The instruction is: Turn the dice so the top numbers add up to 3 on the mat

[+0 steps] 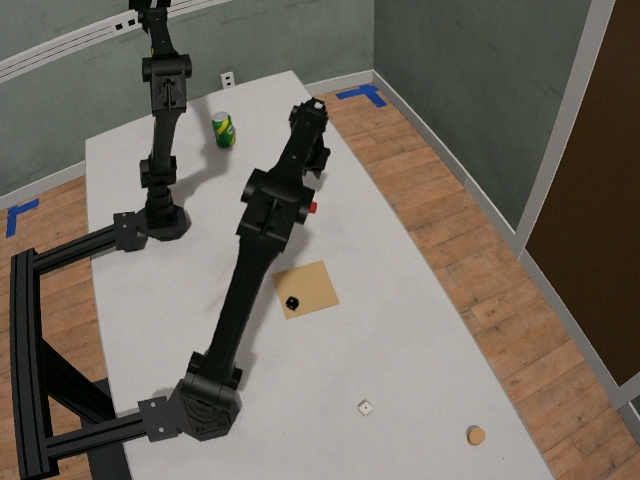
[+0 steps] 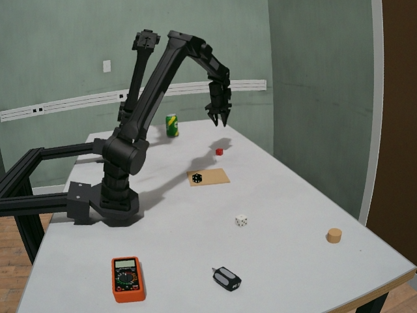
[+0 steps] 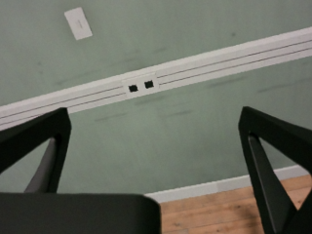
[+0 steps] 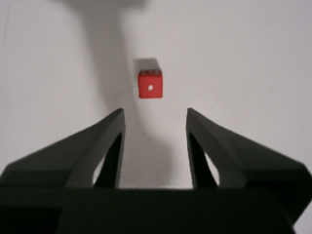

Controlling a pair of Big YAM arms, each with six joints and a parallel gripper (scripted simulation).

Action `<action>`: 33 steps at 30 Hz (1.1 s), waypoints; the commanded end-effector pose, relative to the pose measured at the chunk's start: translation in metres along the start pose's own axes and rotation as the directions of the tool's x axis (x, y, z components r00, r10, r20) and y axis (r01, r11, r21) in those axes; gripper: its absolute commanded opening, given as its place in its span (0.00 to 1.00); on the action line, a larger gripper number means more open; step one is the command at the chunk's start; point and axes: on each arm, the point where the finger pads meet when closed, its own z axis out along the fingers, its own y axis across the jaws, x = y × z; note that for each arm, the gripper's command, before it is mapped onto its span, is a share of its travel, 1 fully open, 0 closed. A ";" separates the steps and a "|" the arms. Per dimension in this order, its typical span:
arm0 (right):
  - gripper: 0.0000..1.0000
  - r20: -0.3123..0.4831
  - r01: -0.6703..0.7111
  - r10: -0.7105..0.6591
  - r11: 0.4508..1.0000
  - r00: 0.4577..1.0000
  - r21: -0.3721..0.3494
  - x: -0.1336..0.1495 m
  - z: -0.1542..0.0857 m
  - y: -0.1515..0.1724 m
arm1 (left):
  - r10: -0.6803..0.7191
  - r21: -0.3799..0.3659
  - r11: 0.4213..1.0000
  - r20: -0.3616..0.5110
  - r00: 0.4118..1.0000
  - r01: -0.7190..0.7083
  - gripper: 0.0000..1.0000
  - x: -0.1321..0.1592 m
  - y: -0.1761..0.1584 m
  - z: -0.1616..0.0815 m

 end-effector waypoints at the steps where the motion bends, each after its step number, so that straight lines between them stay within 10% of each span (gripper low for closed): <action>1: 0.39 -0.105 -0.053 0.053 0.999 0.993 0.000 -0.011 0.001 -0.006 | 0.017 -0.016 1.000 0.004 1.000 -0.017 1.00 -0.005 0.006 -0.005; 11: 0.39 -0.127 -0.066 0.065 0.998 0.990 0.001 -0.016 -0.016 -0.014 | 0.017 -0.016 1.000 0.004 1.000 -0.017 1.00 -0.005 0.006 -0.005; 12: 1.00 -0.130 -0.064 0.064 0.998 0.989 0.001 -0.015 -0.015 -0.014 | 0.017 -0.016 1.000 0.004 1.000 -0.017 1.00 -0.005 0.006 -0.005; 21: 1.00 -0.128 -0.053 0.053 0.999 0.990 -0.001 -0.016 -0.015 -0.015 | 0.017 -0.016 1.000 0.004 1.000 -0.017 1.00 -0.005 0.006 -0.005; 31: 1.00 -0.174 0.124 -0.127 0.992 0.977 -0.026 0.019 0.043 -0.002 | 0.017 -0.016 1.000 0.004 1.000 -0.017 1.00 -0.005 0.006 -0.005; 32: 0.39 -0.172 0.124 -0.127 0.992 0.977 -0.026 0.018 0.042 -0.002 | 0.017 -0.016 1.000 0.004 1.000 -0.017 1.00 -0.005 0.006 -0.005; 33: 0.39 -0.167 0.122 -0.124 0.992 0.978 -0.025 0.017 0.038 -0.004 | 0.017 -0.016 1.000 0.004 1.000 -0.017 1.00 -0.005 0.006 -0.005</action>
